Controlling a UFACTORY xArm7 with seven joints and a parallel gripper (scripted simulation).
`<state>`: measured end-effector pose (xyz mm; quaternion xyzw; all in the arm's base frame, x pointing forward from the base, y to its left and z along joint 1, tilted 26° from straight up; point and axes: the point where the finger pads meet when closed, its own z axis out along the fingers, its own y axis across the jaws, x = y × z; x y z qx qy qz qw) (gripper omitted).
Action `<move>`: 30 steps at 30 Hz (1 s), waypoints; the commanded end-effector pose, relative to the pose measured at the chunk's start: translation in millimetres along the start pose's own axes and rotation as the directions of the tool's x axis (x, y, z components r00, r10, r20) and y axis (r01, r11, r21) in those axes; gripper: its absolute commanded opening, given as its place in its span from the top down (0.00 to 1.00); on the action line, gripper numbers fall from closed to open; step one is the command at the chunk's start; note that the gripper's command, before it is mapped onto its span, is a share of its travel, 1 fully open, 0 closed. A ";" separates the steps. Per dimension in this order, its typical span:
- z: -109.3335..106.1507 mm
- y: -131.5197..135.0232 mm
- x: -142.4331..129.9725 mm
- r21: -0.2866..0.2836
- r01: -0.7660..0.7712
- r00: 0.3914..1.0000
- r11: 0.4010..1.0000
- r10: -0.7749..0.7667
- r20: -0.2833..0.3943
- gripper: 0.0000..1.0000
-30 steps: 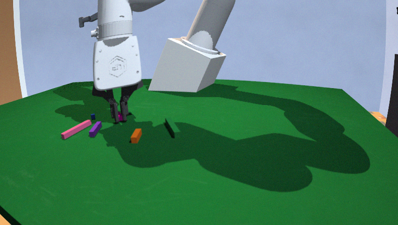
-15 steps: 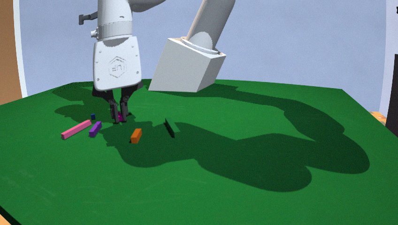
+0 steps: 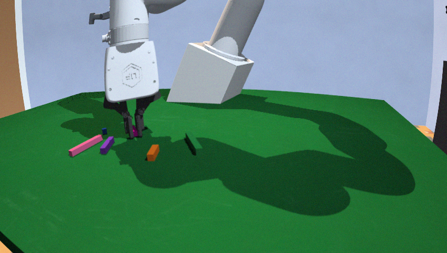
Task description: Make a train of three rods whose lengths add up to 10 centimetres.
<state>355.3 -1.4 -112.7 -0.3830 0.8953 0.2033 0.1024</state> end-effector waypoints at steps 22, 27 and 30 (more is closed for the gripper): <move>-0.9 -1.4 -0.2 0.003 0.000 1.000 1.000 0.000 0.000 0.76; -0.9 -1.4 -0.2 0.003 0.000 1.000 1.000 0.000 0.000 0.76; -0.9 -1.4 -0.2 0.003 0.000 1.000 1.000 0.000 0.000 0.76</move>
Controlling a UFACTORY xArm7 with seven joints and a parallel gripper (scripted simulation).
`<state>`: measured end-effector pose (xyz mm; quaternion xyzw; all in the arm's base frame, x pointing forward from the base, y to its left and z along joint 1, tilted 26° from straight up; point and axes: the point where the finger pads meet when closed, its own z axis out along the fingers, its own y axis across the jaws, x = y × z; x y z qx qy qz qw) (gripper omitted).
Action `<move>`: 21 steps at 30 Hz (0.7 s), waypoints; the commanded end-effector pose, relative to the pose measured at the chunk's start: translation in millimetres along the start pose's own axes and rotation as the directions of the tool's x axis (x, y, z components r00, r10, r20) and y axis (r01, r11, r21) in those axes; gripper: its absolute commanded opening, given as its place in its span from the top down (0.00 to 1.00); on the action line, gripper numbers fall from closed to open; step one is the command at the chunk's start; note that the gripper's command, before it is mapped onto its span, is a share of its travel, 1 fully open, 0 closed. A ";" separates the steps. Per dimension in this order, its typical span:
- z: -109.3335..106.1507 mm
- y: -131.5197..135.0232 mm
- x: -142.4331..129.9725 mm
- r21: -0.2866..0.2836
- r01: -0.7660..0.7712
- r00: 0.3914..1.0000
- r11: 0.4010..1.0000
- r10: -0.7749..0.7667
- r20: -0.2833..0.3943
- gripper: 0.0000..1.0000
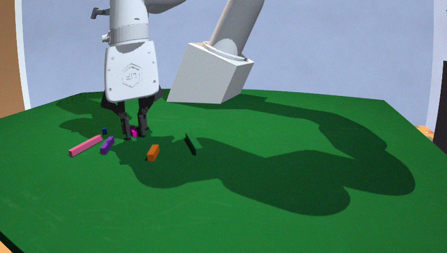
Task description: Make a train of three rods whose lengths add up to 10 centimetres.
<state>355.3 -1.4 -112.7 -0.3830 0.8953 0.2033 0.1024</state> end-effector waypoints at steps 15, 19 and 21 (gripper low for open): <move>-29.9 -1.3 -0.1 0.003 0.000 1.000 1.000 0.000 0.000 0.76; -52.1 -1.3 -0.1 0.003 0.000 1.000 1.000 0.000 0.000 0.76; -62.8 -1.2 -0.1 0.003 0.000 1.000 1.000 0.000 0.000 0.76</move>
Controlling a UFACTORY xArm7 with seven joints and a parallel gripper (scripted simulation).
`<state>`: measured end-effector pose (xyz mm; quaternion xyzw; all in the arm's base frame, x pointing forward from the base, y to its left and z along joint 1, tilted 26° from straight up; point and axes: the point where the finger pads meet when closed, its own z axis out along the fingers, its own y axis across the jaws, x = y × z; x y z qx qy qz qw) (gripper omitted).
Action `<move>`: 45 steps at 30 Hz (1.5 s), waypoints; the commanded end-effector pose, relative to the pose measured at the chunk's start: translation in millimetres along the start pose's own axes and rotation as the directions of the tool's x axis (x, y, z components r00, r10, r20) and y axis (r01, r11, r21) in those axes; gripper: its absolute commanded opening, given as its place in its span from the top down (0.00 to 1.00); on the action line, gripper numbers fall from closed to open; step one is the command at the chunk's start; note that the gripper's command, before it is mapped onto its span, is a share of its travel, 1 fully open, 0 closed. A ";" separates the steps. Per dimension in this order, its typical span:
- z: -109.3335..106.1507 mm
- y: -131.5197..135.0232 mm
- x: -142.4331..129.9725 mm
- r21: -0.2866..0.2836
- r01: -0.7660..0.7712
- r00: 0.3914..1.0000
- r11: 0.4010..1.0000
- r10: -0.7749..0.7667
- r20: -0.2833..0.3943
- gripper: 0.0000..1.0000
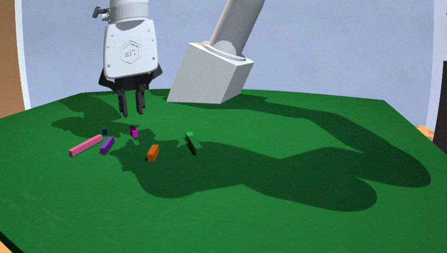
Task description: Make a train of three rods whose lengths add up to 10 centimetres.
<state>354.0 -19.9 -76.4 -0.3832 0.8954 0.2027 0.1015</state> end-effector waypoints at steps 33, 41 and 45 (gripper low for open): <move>-50.1 -0.9 -0.5 0.003 0.000 1.000 1.000 0.000 0.003 0.00; -37.1 -37.2 -22.0 0.002 -0.221 0.975 0.975 0.221 0.004 0.00; -30.9 -50.7 -29.9 0.002 -0.303 0.953 0.953 0.303 0.004 0.00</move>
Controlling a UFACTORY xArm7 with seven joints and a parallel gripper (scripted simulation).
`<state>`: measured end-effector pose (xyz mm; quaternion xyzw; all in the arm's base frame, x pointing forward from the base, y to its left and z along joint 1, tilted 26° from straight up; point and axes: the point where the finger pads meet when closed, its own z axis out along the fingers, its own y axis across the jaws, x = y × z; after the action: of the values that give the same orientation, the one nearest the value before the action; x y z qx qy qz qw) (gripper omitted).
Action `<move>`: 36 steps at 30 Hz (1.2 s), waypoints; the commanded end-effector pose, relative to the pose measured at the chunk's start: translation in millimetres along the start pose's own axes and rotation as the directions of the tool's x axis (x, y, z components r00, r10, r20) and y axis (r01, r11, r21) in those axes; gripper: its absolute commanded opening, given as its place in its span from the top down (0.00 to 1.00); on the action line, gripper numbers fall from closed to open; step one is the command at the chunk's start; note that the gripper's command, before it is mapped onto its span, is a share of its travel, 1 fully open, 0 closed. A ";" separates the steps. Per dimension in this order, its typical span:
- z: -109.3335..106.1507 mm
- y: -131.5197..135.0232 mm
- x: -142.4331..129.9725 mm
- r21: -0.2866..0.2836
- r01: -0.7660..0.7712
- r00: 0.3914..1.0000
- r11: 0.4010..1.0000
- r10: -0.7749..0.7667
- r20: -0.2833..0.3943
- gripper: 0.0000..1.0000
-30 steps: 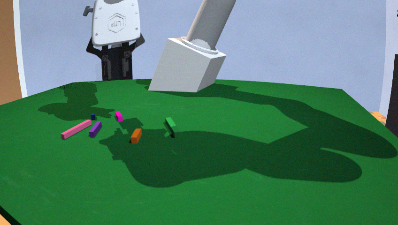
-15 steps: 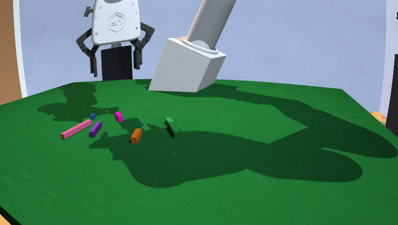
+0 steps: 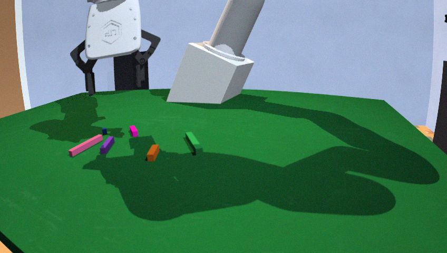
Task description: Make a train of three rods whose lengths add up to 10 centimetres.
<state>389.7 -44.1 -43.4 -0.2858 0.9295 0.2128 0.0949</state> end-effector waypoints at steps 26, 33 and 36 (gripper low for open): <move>13.5 -23.9 -20.0 -0.001 -0.157 0.987 0.988 0.157 -0.027 0.76; 13.5 -23.9 -20.0 -0.001 -0.157 0.987 0.988 0.157 -0.027 0.76; 13.5 -23.9 -20.0 -0.001 -0.157 0.987 0.988 0.157 -0.027 0.76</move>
<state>419.2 -44.5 -58.4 -0.2150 0.9497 0.2186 0.0637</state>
